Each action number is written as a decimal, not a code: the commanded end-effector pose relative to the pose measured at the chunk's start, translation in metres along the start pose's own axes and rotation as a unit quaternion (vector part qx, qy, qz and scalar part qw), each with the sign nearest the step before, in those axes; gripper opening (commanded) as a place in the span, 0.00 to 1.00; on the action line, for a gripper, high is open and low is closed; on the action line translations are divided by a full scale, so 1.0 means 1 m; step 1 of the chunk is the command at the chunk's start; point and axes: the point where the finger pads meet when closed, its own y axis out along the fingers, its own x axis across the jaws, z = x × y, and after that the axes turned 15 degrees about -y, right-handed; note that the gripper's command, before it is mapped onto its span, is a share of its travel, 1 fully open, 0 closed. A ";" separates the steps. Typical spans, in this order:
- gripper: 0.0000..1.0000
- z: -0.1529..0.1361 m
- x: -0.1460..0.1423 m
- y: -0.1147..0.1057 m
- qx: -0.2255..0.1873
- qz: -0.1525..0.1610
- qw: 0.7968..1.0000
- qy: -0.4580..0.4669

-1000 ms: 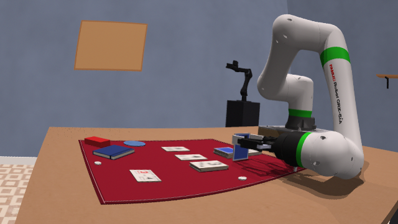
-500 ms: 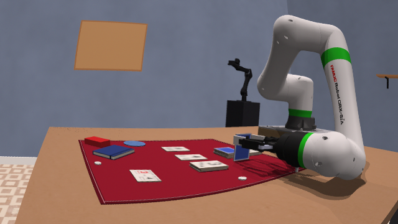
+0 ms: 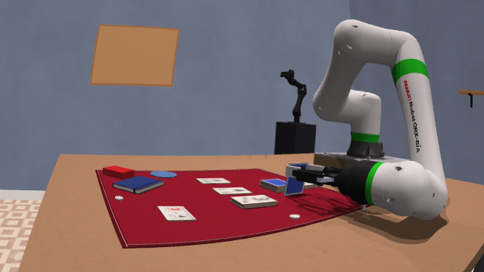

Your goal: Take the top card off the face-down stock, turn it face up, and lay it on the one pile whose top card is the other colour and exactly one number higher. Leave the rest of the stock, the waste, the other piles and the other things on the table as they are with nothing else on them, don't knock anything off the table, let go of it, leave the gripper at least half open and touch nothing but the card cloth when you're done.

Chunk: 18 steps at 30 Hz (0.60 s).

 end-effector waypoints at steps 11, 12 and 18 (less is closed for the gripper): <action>0.43 -0.002 0.000 -0.006 0.000 0.000 1.000 0.000; 0.43 -0.002 0.000 -0.007 0.000 0.000 1.000 0.000; 0.43 -0.003 -0.001 -0.010 0.000 0.000 1.000 0.000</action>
